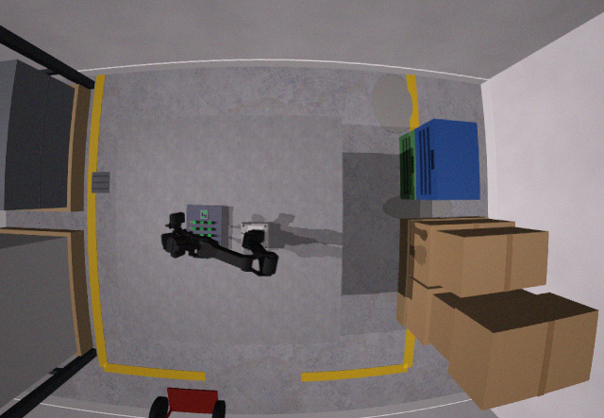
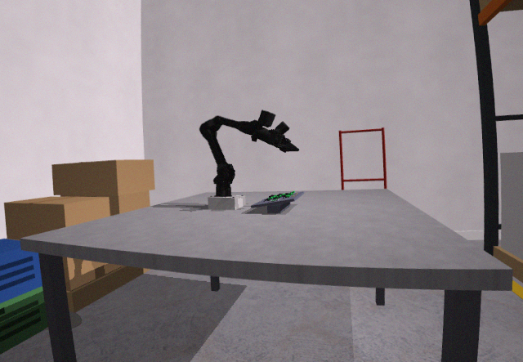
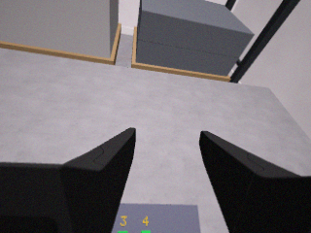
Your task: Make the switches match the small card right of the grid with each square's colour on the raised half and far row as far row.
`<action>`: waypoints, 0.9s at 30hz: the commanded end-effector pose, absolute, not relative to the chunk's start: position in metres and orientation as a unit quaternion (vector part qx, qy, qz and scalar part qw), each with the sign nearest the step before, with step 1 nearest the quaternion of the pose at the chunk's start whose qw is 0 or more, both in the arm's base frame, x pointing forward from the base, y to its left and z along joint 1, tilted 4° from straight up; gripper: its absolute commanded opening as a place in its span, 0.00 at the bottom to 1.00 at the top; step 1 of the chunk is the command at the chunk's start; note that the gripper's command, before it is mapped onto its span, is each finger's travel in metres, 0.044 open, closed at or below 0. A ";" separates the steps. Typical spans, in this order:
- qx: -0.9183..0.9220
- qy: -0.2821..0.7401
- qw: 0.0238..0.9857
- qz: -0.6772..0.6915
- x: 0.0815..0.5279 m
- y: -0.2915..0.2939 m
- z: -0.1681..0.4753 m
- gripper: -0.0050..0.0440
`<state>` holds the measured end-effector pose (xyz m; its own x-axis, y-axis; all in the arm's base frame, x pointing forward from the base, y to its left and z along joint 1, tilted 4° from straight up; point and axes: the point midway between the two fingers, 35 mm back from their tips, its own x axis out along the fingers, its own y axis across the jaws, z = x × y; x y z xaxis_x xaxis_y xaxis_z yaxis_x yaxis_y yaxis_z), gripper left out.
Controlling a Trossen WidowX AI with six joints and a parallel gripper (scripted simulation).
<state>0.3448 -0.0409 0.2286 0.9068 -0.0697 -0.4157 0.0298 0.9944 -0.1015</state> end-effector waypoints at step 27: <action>0.017 0.637 0.770 0.031 0.273 -0.104 0.069 0.10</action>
